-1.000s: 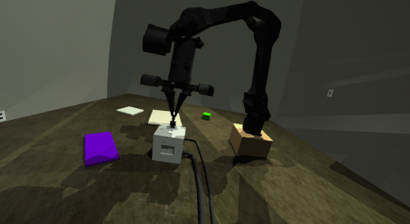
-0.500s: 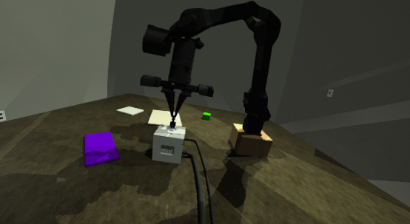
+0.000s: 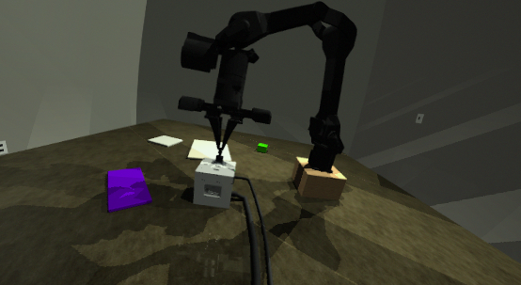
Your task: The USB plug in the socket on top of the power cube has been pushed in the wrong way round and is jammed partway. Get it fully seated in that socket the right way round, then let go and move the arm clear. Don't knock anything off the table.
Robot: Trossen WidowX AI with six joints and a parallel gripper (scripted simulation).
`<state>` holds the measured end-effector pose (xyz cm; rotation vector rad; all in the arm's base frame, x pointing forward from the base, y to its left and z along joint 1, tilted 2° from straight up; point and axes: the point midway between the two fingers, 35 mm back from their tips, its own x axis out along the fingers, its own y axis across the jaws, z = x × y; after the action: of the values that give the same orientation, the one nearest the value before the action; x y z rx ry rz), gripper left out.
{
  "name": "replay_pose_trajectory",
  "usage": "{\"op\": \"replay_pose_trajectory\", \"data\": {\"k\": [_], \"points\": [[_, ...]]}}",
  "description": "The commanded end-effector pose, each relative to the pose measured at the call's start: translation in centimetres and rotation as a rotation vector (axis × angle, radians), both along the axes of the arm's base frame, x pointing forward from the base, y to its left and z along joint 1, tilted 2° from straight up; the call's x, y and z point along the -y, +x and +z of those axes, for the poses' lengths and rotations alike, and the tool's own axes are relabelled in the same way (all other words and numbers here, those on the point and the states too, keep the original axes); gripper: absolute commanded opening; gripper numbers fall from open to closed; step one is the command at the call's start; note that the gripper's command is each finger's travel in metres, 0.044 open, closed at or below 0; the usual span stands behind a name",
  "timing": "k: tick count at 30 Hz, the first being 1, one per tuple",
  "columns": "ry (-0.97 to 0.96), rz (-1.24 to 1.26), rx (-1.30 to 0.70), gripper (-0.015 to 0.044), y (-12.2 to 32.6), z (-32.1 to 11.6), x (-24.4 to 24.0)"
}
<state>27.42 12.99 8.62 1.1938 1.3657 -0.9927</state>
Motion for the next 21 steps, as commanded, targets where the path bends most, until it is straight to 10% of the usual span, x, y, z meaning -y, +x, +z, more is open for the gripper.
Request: {"op": "replay_pose_trajectory", "data": {"k": [1,21], "points": [[0.001,0.005,0.0,0.0,0.01,-0.11,-0.03],[0.001,0.005,0.0,0.0,0.02,-0.36,-0.04]]}}
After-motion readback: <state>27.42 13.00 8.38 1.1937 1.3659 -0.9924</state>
